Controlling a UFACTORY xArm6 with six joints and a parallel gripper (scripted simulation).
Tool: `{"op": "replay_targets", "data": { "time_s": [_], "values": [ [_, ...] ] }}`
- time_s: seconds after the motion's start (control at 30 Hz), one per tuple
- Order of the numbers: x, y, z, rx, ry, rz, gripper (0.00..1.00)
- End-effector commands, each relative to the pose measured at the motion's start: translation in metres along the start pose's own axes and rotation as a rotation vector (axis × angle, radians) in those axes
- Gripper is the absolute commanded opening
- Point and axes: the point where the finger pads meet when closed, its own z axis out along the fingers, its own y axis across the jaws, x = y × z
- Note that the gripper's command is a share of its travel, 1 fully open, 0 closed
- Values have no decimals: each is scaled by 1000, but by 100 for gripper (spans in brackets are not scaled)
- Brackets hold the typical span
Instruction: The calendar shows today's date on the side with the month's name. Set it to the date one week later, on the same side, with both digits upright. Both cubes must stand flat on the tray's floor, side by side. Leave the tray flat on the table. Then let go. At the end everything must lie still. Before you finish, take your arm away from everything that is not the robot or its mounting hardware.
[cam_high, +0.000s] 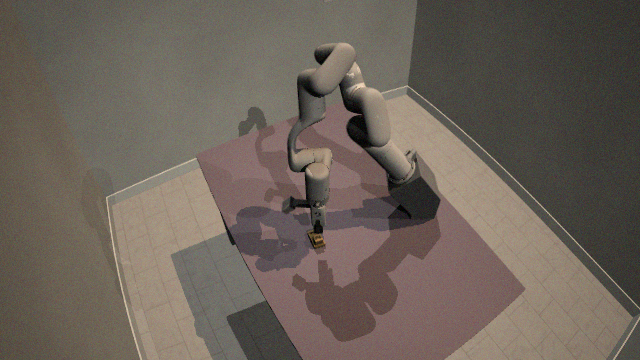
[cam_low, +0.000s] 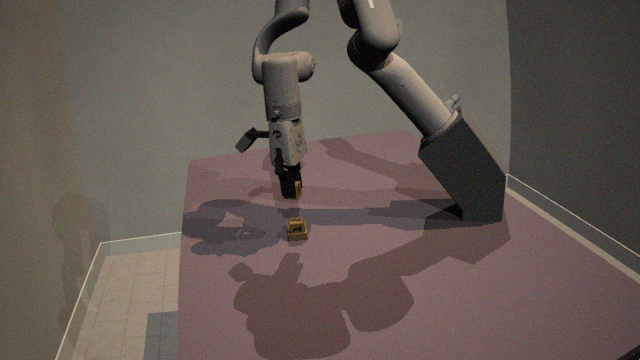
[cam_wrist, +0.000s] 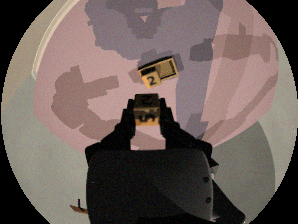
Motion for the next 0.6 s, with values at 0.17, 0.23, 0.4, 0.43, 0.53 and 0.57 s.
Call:
{"op": "replay_targets", "data": {
  "time_s": [0.17, 0.23, 0.4, 0.43, 0.53, 0.57],
  "values": [
    [-4, -12, 1, 1, -15, -319, 29],
    [-5, -14, 1, 2, -15, -376, 29],
    [-7, -20, 2, 2, -15, -522, 29],
    [-7, -20, 2, 2, -15, -522, 29],
    [-9, -24, 2, 3, -15, -632, 29],
    [-9, -24, 2, 3, -15, -643, 29]
  ]
}}
